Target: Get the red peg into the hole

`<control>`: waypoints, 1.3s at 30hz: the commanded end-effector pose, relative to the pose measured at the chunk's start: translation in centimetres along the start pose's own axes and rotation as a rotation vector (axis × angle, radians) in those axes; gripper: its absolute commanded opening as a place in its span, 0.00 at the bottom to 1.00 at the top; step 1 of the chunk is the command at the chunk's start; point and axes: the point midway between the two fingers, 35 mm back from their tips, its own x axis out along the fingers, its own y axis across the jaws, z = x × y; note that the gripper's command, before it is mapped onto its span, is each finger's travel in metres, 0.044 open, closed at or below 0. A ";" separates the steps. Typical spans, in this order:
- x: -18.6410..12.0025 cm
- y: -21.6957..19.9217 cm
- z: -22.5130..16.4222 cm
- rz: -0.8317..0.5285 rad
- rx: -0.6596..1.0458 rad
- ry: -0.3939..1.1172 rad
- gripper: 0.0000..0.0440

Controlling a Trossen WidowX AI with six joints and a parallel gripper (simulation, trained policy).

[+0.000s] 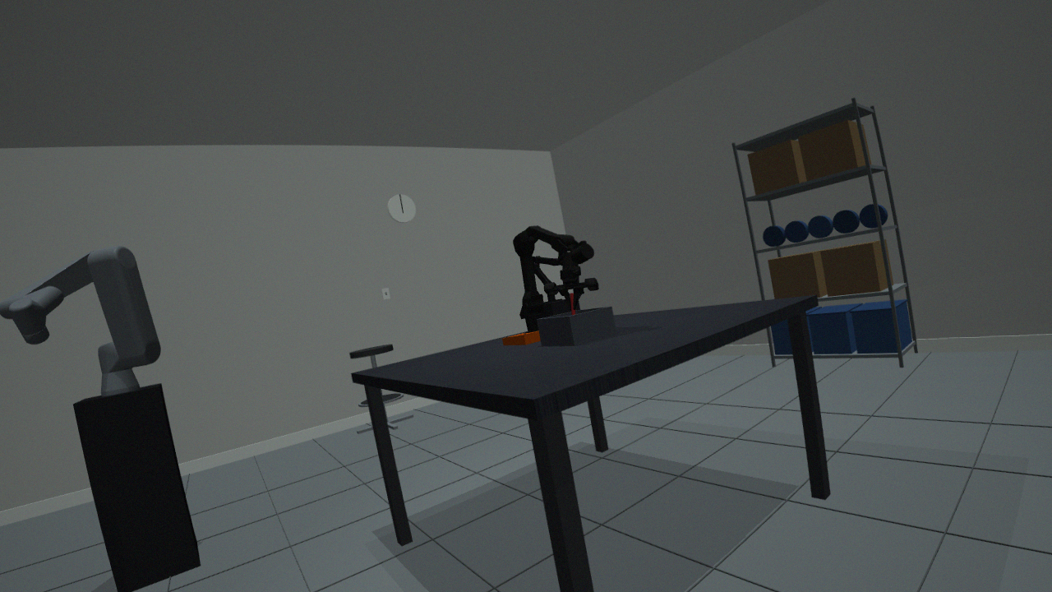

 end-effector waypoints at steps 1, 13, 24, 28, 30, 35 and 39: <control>0.8 0.4 0.6 0.017 -0.021 0.008 0.00; 4.4 1.1 1.1 0.036 -0.101 0.095 0.44; 3.1 4.4 3.4 0.132 -0.121 0.155 1.00; 2.1 6.2 4.3 0.190 -0.129 0.156 1.00; 1.6 7.0 4.7 0.217 -0.135 0.153 1.00; 0.8 8.4 5.3 0.259 -0.145 0.146 1.00; 0.8 8.4 5.3 0.260 -0.146 0.146 1.00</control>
